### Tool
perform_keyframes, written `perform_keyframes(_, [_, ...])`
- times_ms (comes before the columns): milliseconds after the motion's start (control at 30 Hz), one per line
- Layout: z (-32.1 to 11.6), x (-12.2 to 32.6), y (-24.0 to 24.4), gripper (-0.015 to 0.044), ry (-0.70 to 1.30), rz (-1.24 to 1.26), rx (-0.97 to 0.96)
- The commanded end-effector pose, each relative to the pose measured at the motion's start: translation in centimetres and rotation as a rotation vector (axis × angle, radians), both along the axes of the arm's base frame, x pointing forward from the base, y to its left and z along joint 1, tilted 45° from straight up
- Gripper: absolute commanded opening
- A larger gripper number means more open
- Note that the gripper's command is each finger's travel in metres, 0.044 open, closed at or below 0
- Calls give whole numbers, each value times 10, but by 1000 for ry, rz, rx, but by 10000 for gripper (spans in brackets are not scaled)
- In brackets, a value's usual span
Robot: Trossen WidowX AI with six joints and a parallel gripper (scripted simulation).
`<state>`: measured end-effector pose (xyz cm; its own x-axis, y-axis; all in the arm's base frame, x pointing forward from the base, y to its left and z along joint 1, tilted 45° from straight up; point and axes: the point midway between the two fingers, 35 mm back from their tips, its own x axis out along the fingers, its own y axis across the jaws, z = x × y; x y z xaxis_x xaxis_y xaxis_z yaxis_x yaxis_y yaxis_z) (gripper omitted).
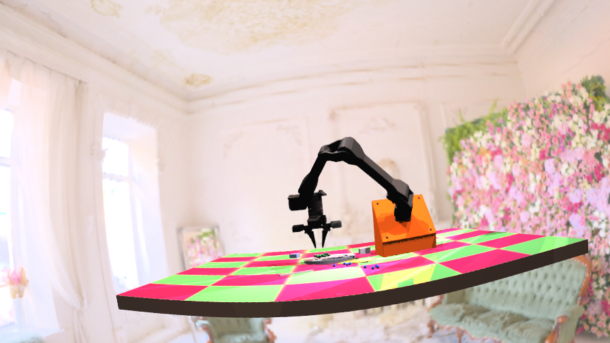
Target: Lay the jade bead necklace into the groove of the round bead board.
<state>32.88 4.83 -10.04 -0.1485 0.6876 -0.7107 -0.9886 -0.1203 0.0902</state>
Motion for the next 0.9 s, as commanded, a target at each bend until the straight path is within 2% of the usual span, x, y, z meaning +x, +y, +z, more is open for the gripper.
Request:
perform_keyframes(0, [1, 3, 0, 120, -32, 28, 10])
perform_keyframes(867, [-20, -1, 21, 120, -35, 28, 10])
